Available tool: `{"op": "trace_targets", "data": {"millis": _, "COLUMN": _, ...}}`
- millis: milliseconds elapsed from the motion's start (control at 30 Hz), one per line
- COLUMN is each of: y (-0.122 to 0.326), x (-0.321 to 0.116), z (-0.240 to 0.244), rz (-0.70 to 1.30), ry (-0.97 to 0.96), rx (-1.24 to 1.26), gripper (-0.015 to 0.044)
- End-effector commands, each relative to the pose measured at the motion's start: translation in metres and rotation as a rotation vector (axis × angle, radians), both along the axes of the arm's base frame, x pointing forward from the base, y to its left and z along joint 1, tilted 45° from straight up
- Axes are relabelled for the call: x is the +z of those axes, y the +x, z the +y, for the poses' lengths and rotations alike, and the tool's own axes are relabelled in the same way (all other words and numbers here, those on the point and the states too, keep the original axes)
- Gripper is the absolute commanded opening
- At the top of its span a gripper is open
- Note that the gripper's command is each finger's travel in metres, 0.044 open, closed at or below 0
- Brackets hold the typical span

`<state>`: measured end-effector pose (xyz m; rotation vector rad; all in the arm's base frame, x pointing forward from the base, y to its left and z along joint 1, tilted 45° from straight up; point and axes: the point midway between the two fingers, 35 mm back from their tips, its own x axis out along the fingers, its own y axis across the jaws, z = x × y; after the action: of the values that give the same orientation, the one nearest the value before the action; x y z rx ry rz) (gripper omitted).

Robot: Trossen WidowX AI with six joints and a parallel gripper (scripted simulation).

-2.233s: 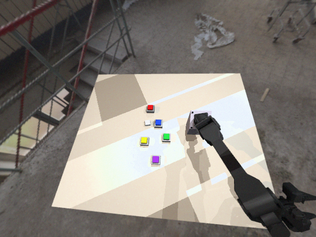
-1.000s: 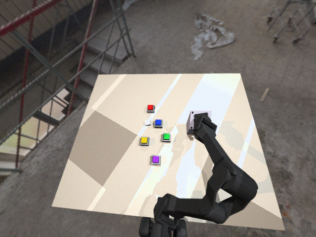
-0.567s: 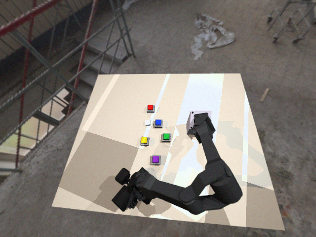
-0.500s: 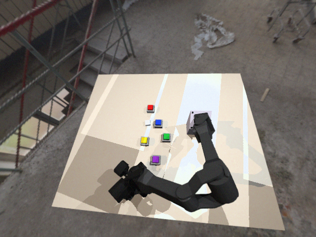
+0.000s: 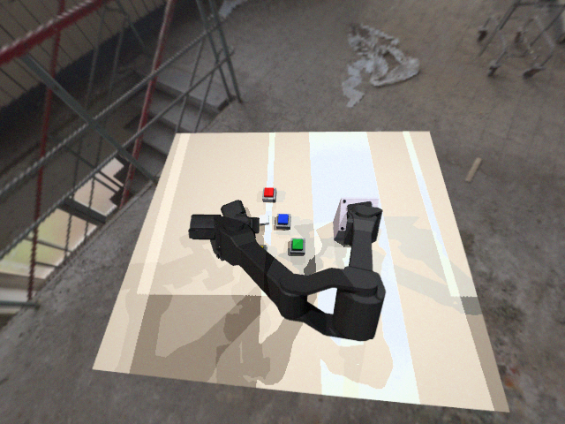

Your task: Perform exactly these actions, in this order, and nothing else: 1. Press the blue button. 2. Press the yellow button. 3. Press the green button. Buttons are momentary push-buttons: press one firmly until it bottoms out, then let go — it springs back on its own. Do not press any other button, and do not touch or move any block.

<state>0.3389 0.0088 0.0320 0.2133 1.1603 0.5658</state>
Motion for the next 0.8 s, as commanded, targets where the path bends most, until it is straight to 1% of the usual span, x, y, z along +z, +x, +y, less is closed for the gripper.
{"op": "trace_targets", "data": {"millis": 0, "y": -0.036, "x": -0.02, "z": -0.035, "rz": 0.143, "ry": 0.055, "rx": -0.073, "gripper": 0.04}}
{"op": "trace_targets", "data": {"millis": 167, "y": -0.08, "x": -0.032, "z": -0.066, "rz": 0.286, "ry": 0.155, "rx": -0.17, "gripper": 0.04}}
{"op": "trace_targets", "data": {"millis": 300, "y": -0.11, "x": -0.035, "z": -0.079, "rz": 0.368, "ry": 0.25, "rx": -0.238, "gripper": 0.04}}
{"op": "trace_targets", "data": {"millis": 400, "y": -0.119, "x": -0.035, "z": -0.082, "rz": 0.39, "ry": 0.283, "rx": -0.258, "gripper": 0.04}}
{"op": "trace_targets", "data": {"millis": 533, "y": -0.12, "x": -0.035, "z": -0.082, "rz": 0.391, "ry": 0.284, "rx": -0.259, "gripper": 0.04}}
{"op": "trace_targets", "data": {"millis": 600, "y": -0.117, "x": -0.043, "z": -0.075, "rz": 0.391, "ry": 0.283, "rx": -0.26, "gripper": 0.0348}}
{"op": "trace_targets", "data": {"millis": 700, "y": -0.111, "x": -0.072, "z": -0.046, "rz": 0.39, "ry": 0.285, "rx": -0.259, "gripper": 0.0269}}
{"op": "trace_targets", "data": {"millis": 767, "y": -0.111, "x": -0.078, "z": -0.039, "rz": 0.39, "ry": 0.287, "rx": -0.258, "gripper": 0.0216}}
